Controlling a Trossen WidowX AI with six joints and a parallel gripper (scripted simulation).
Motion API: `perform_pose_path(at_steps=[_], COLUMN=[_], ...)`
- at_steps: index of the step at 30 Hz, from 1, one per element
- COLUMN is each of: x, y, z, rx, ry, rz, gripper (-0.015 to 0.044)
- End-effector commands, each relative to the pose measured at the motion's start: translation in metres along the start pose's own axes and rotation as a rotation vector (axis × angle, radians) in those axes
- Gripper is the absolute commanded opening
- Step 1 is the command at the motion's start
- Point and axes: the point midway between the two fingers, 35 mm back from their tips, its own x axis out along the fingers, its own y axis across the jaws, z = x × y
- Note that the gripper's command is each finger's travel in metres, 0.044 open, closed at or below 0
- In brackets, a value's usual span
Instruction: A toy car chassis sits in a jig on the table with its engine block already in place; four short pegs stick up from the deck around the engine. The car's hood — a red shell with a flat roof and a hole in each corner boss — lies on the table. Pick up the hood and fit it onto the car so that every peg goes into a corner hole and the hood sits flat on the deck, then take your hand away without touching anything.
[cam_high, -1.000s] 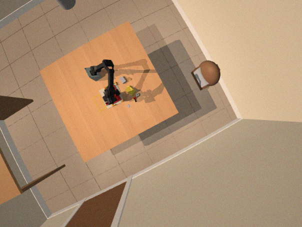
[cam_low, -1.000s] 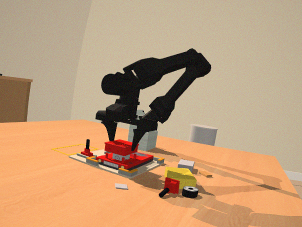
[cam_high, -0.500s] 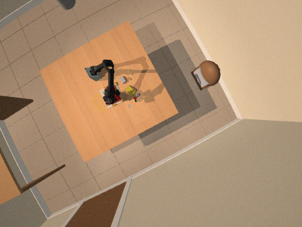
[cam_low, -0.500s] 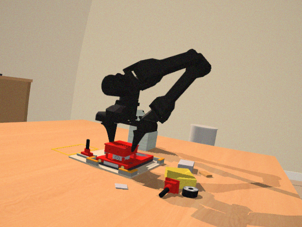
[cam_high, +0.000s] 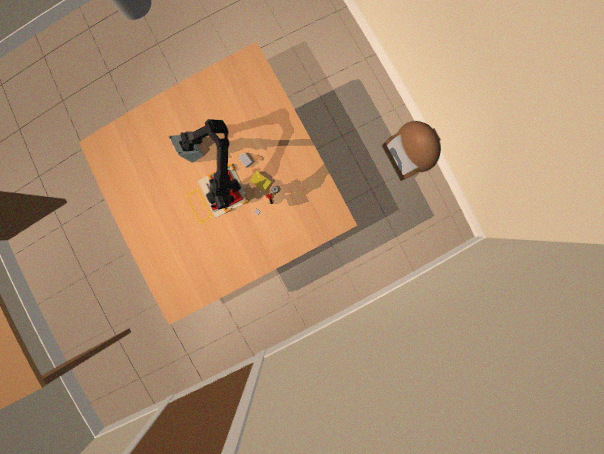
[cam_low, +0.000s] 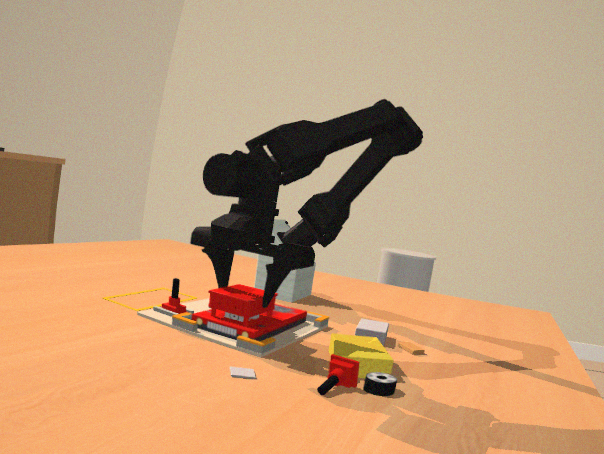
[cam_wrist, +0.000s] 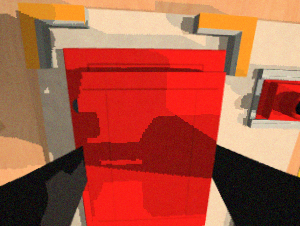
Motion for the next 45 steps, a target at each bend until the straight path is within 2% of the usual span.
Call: perform_pose_path(at_steps=[1, 45], x=[0.0026, -0.0022], y=[0.0005, 0.0008], z=[0.0, -0.0009], rx=[0.002, 0.006], ry=[0.0, -0.006], rz=[0.003, 0.005], gripper=[0.0, 0.0])
